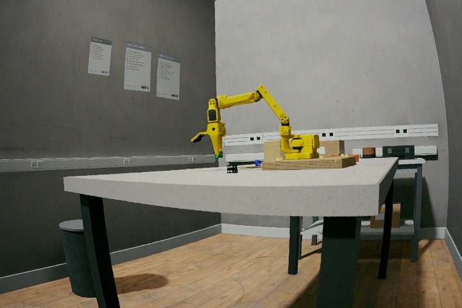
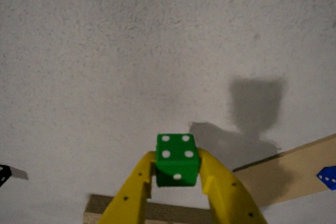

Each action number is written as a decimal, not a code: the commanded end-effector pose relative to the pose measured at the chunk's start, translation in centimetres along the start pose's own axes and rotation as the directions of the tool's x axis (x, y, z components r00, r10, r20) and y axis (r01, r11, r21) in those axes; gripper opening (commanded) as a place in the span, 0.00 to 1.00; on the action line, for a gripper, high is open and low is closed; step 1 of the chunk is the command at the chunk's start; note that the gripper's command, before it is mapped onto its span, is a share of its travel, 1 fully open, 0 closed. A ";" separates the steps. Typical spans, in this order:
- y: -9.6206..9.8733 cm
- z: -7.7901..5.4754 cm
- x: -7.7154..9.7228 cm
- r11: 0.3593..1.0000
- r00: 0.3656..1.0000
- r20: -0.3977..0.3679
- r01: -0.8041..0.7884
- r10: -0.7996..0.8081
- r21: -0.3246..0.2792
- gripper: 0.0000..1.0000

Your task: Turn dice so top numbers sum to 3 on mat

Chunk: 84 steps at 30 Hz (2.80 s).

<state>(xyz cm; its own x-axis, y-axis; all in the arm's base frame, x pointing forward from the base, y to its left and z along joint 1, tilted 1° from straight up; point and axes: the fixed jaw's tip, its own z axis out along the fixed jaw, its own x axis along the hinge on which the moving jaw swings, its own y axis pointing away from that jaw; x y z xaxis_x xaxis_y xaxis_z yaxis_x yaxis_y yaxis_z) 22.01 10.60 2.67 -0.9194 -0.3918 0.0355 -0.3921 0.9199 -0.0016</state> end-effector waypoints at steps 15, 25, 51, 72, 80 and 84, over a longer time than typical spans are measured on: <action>-4.5 -0.5 0.6 0.982 0.981 0.019 -0.190 0.190 -0.008 0.00; -10.8 -0.2 3.3 0.887 0.887 0.012 -0.462 0.462 -0.018 0.00; -17.7 0.5 10.5 0.601 0.602 -0.003 -0.798 0.799 -0.029 0.00; -17.9 0.2 10.7 0.600 0.599 0.029 -0.800 0.800 -0.029 0.00; -17.9 0.7 10.6 0.600 0.599 0.029 -0.800 0.800 -0.029 0.00; -17.9 0.8 10.6 0.600 0.599 0.029 -0.800 0.800 -0.029 0.00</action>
<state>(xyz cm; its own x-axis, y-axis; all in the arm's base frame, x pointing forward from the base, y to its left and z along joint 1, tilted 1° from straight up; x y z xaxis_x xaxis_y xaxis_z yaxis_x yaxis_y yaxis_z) 19.40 -10.02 2.42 -0.8638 0.5037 -0.0096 0.5037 0.8639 -0.0010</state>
